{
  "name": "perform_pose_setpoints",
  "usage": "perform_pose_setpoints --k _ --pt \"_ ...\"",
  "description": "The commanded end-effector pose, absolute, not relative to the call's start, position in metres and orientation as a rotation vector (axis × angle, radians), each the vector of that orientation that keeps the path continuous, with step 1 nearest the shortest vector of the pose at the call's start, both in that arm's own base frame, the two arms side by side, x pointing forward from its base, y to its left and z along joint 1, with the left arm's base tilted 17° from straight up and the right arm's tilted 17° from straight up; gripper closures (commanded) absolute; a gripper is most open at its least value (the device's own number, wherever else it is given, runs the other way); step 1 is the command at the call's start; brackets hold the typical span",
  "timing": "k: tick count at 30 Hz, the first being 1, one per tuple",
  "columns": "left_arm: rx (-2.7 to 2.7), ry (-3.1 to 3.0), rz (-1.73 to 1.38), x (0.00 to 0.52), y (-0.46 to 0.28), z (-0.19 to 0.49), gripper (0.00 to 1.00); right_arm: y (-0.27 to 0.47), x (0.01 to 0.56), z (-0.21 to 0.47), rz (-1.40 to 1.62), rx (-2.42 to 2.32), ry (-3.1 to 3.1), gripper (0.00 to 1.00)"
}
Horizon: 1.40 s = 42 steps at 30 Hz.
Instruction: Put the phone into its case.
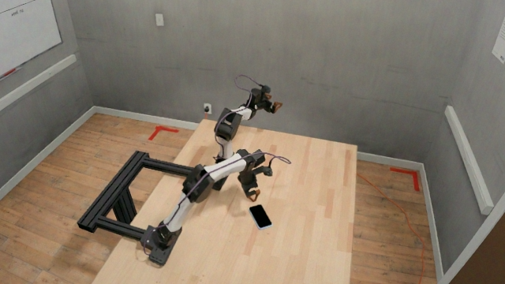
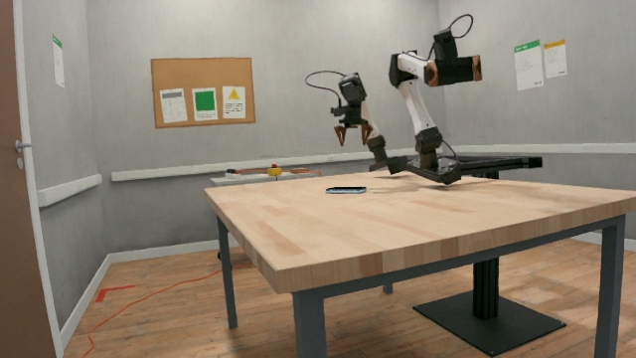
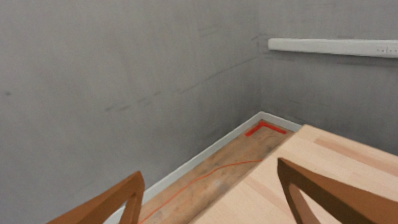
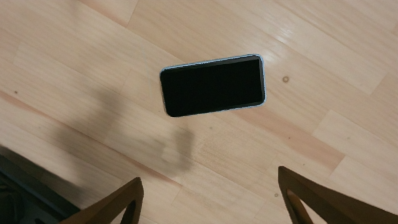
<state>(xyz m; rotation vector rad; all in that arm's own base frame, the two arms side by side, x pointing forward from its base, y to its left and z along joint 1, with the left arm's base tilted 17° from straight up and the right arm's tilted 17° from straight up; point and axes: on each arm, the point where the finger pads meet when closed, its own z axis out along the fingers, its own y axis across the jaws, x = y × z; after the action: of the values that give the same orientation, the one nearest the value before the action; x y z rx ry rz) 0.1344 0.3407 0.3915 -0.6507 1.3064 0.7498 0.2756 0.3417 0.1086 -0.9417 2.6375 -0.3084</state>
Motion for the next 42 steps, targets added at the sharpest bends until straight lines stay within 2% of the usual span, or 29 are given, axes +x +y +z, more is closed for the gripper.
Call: perform_pose_setpoints --k 1,18,27,42 --pt "-0.638 1.292 0.764 0.133 0.338 0.400 0.00 0.344 0.275 0.114 -0.293 -0.940 2.625 0.00" --pt "-0.638 1.292 0.764 0.133 0.338 0.400 0.00 0.344 0.275 0.114 -0.293 -0.940 2.625 0.00" --pt "-0.504 1.498 0.741 0.145 0.303 0.353 1.00 0.344 0.250 0.153 -0.254 -0.992 2.455 0.00" --pt "-0.246 1.765 0.732 0.159 0.227 0.294 1.00 0.292 0.161 0.217 -0.106 -1.109 2.109 0.00"
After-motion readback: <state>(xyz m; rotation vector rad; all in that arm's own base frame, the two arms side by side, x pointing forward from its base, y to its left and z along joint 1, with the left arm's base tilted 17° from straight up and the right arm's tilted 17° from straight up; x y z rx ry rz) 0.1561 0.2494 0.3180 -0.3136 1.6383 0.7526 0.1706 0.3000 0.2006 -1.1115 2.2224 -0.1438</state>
